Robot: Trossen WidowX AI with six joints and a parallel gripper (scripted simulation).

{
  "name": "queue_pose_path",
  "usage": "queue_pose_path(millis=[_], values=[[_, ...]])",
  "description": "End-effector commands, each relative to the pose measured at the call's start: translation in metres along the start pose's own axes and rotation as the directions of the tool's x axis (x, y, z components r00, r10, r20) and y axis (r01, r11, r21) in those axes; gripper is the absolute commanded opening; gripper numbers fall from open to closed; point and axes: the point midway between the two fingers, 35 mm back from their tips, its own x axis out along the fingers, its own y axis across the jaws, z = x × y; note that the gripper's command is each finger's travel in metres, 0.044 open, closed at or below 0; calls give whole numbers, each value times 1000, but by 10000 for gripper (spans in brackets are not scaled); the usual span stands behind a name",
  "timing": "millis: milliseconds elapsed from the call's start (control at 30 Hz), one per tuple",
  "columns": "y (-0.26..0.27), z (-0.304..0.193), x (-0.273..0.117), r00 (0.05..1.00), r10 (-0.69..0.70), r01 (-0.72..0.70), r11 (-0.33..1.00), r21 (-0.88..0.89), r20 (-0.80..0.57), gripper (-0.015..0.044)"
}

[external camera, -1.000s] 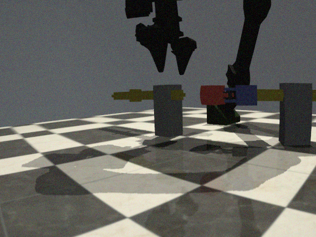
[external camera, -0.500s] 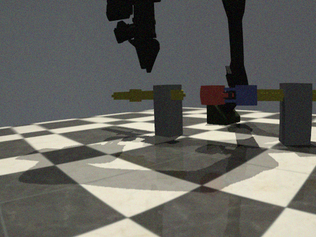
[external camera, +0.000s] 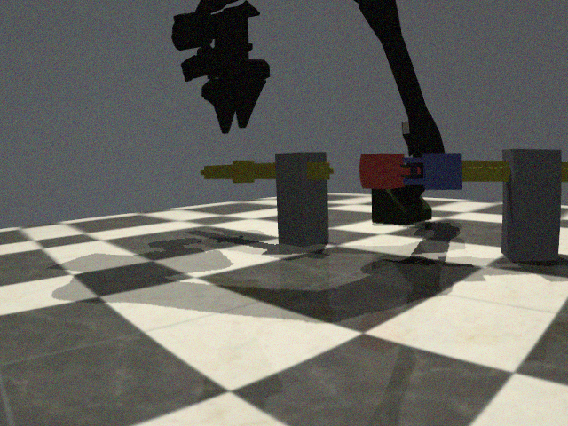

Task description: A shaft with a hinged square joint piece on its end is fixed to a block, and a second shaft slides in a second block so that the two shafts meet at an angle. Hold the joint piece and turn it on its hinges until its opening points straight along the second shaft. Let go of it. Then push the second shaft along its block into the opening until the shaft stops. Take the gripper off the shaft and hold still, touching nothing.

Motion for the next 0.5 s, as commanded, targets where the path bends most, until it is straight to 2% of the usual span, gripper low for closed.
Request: queue_pose_path(millis=[0, 200, 467], values=[[-20, 3, 0, 1000, -11, 11, 993, -119, 2, 440], [-52, 3, 2, 1000, -17, 16, 954, -300, -1, 440], [-53, 3, 3, 1000, -17, 17, 959, -284, 0, 440]])
